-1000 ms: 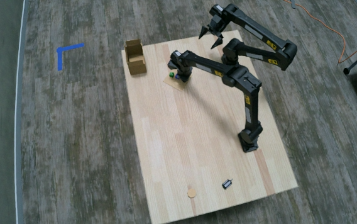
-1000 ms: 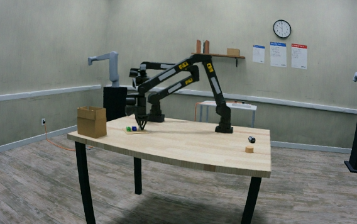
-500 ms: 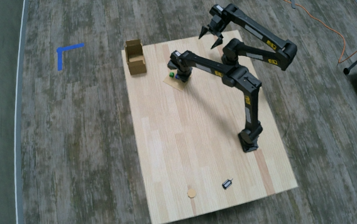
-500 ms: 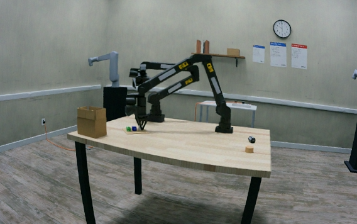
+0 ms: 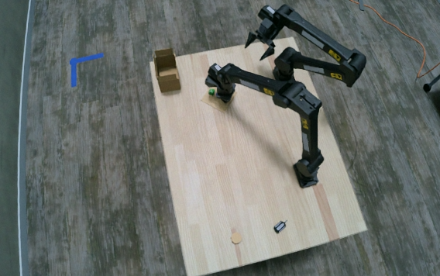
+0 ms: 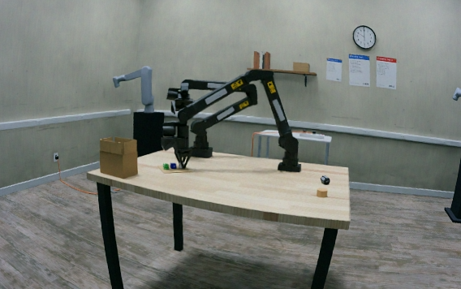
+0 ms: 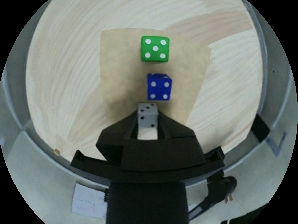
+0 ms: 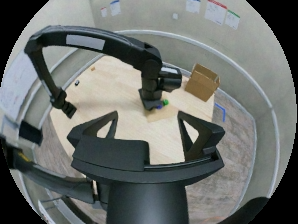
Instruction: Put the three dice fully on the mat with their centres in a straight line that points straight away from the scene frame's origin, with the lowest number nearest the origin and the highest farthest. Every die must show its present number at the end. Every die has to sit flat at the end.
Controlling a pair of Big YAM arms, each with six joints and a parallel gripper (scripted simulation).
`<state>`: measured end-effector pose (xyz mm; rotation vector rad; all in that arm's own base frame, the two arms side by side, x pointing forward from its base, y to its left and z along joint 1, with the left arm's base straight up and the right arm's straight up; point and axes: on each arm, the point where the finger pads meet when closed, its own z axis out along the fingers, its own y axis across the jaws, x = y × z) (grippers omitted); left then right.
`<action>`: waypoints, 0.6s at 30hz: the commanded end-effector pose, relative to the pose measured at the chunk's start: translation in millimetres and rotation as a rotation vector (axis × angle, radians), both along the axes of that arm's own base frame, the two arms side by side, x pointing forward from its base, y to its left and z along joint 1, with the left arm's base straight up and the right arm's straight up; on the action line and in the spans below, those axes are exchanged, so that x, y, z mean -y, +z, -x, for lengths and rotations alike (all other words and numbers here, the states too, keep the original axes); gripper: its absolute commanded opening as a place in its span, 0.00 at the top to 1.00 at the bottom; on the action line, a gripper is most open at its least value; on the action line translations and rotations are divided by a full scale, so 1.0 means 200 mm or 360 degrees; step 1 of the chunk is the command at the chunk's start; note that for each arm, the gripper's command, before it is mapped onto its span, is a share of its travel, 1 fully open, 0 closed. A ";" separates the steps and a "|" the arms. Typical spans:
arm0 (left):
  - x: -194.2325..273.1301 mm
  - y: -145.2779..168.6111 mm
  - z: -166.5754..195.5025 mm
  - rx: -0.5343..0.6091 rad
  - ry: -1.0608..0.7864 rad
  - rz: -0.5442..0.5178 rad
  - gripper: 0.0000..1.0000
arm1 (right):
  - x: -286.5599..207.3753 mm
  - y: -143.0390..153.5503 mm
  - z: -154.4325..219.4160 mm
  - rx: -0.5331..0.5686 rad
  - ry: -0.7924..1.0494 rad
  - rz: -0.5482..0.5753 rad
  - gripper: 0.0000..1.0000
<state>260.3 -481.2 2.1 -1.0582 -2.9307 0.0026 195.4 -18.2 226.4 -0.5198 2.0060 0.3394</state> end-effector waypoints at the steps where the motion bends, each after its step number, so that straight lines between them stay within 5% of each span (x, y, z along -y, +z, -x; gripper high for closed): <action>1: 0.06 0.13 0.02 0.0042 0.0001 0.0070 0.80 | 0.02 0.06 -0.02 0.0039 0.0014 0.0035 0.00; 18: 0.00 0.29 0.08 0.0039 0.0008 0.0065 0.80 | 0.02 0.06 -0.02 0.0039 0.0014 0.0035 0.00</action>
